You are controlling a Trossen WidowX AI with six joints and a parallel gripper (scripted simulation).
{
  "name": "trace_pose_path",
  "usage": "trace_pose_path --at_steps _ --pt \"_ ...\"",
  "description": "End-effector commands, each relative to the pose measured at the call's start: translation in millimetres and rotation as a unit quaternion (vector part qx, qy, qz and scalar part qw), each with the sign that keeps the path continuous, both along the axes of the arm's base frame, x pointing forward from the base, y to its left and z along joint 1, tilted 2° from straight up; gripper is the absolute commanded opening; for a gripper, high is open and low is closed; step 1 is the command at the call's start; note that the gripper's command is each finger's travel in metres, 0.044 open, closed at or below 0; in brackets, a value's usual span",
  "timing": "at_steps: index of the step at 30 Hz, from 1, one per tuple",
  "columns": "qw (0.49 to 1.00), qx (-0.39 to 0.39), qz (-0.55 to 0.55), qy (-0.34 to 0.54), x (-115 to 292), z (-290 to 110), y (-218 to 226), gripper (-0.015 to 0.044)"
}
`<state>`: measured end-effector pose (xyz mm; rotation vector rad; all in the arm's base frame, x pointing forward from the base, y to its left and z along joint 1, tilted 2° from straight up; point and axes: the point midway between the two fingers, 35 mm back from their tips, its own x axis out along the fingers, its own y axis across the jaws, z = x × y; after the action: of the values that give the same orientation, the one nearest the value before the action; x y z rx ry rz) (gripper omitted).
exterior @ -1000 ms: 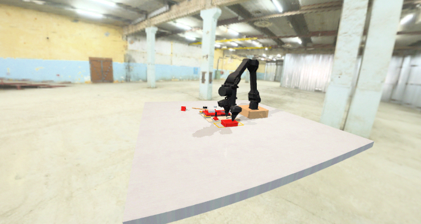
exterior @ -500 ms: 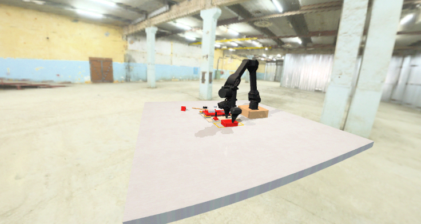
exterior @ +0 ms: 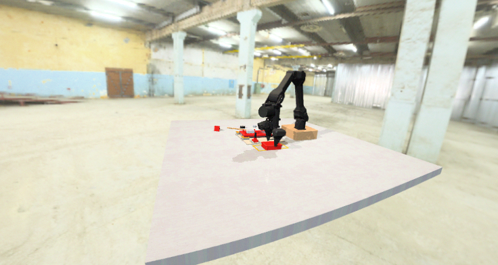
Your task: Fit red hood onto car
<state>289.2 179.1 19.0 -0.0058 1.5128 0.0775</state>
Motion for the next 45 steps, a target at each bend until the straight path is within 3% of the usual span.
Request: trace_pose_path --at_steps 1,29,32,42,45 --pt "1.0 0.002 -0.002 0.001 0 -3 1 0.044" --pt "1.0 0.002 -0.002 0.001 0 -17 2 0.044" --pt "1.0 0.0 0.0 0.0 1 -14 1 0.0361" --pt "1.0 0.0 0.0 0.0 1 -14 1 0.0295" --pt "1.0 0.0 0.0 0.0 0 -13 1 0.0216"
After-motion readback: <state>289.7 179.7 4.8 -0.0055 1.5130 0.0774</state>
